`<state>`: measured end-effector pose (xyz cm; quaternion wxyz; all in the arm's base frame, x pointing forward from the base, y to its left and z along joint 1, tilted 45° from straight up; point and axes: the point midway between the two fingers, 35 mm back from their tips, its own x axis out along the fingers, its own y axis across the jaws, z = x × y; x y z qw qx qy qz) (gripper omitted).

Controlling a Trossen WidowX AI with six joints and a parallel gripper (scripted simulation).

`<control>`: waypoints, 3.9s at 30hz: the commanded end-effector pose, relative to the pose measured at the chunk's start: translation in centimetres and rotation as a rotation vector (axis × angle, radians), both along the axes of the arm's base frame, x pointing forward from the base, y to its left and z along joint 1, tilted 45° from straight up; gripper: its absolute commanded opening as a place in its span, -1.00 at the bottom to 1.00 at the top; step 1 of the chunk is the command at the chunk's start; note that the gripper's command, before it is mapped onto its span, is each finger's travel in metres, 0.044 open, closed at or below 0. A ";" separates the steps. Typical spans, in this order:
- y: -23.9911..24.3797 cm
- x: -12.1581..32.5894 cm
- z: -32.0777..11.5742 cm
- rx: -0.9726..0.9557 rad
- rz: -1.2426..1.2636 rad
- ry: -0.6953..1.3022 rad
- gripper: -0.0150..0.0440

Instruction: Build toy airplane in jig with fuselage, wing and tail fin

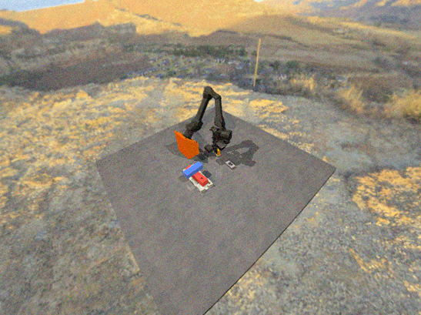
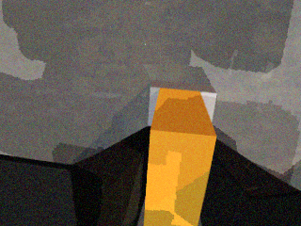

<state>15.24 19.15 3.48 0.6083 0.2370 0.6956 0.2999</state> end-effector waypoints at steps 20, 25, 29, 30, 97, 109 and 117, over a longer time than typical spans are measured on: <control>-1.5 1.6 1.9 0.001 0.042 -0.100 -0.49; -2.4 1.9 2.5 -0.010 0.037 -0.091 -0.49; -3.3 2.2 3.1 -0.019 0.032 -0.081 -0.49; -3.6 2.3 3.3 -0.020 0.031 -0.078 -0.49; -12.5 10.2 4.2 -0.022 0.033 -0.046 -0.49; -13.8 12.5 1.8 -0.020 0.051 -0.063 -0.49; -14.8 13.8 0.1 -0.020 0.064 -0.076 -0.49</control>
